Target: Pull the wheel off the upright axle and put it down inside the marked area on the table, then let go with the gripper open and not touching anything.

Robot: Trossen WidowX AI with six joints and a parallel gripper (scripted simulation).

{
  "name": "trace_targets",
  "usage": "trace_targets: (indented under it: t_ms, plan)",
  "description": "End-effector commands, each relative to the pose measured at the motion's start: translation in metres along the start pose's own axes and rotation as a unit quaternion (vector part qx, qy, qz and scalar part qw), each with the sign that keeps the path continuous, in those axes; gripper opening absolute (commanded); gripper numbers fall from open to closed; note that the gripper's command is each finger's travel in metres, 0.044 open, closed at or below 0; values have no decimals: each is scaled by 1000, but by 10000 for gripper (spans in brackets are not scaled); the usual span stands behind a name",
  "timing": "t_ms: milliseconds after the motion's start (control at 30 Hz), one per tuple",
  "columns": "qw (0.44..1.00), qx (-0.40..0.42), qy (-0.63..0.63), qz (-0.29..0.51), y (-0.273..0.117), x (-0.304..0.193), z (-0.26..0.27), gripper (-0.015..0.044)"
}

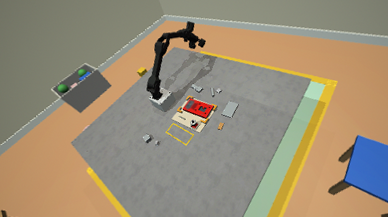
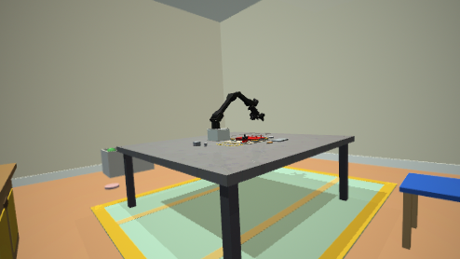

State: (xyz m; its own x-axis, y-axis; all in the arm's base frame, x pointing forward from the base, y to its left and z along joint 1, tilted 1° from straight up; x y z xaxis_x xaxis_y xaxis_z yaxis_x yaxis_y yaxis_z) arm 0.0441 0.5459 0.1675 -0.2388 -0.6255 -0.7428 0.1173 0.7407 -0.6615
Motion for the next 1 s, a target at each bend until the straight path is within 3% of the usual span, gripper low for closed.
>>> trace_targets:
  t_ms: [0,100,467,967]
  plan:
    - [1000,1,3,-1,0,0,2,374]
    - [998,19,52,-8,-2,-1,26,300]
    - [953,104,284,-27,-22,3,139,300]
    - [813,189,551,-13,-65,30,256,300]
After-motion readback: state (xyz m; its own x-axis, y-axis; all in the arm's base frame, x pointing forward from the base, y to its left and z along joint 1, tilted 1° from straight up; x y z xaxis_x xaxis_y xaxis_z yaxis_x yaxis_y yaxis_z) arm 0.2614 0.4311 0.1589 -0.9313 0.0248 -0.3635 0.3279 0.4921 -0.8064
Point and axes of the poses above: the point midway between the two fingers, 35 mm back from their tips, its own y axis out along the fingers, its own z axis across the jaws, x = y × z, the point moved 10 cm from there along -y, back along the fingers, and after that the axes turned 7 degrees about -y, right-handed, at the moved point
